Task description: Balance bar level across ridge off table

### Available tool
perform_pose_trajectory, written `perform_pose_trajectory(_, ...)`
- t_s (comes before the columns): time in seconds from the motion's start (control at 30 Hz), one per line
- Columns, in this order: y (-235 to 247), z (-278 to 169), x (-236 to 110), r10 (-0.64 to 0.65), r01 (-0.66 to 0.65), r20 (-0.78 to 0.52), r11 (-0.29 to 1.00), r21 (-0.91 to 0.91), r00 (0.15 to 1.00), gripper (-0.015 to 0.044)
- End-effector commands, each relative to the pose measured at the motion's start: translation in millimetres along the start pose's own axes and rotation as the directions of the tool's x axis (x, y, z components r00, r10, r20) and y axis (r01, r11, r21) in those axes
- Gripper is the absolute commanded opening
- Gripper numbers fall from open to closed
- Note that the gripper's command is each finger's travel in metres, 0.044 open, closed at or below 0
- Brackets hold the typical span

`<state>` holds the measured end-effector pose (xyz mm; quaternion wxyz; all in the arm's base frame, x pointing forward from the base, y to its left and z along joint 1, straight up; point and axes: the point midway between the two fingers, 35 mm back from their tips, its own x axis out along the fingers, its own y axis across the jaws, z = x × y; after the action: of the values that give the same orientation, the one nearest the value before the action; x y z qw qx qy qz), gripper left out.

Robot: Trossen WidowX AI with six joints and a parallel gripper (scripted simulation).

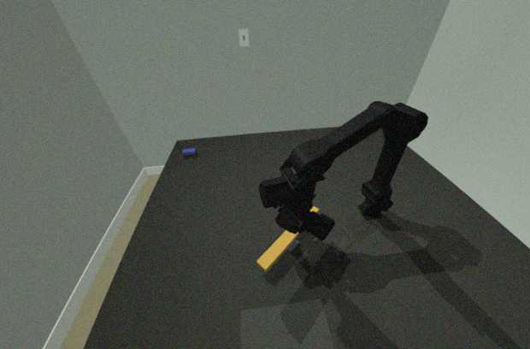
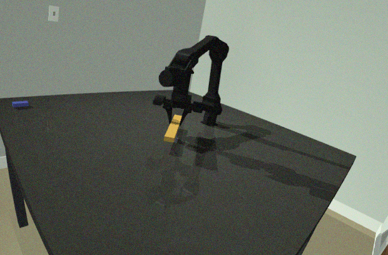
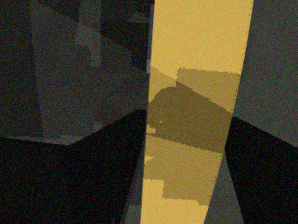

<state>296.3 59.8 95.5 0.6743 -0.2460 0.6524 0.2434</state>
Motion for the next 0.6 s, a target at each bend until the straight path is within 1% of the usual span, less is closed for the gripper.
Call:
perform_pose_trajectory(0.0,0.0,0.0,0.0,0.000,0.000,0.000,1.000,0.000,1.000,0.0185)
perform_pose_trajectory(0.33,0.0,0.0,0.0,0.000,0.000,0.000,1.000,0.000,1.000,0.0185)
perform_pose_trajectory(0.57,0.0,0.0,0.0,0.000,0.000,0.000,1.000,0.000,1.000,0.0369)
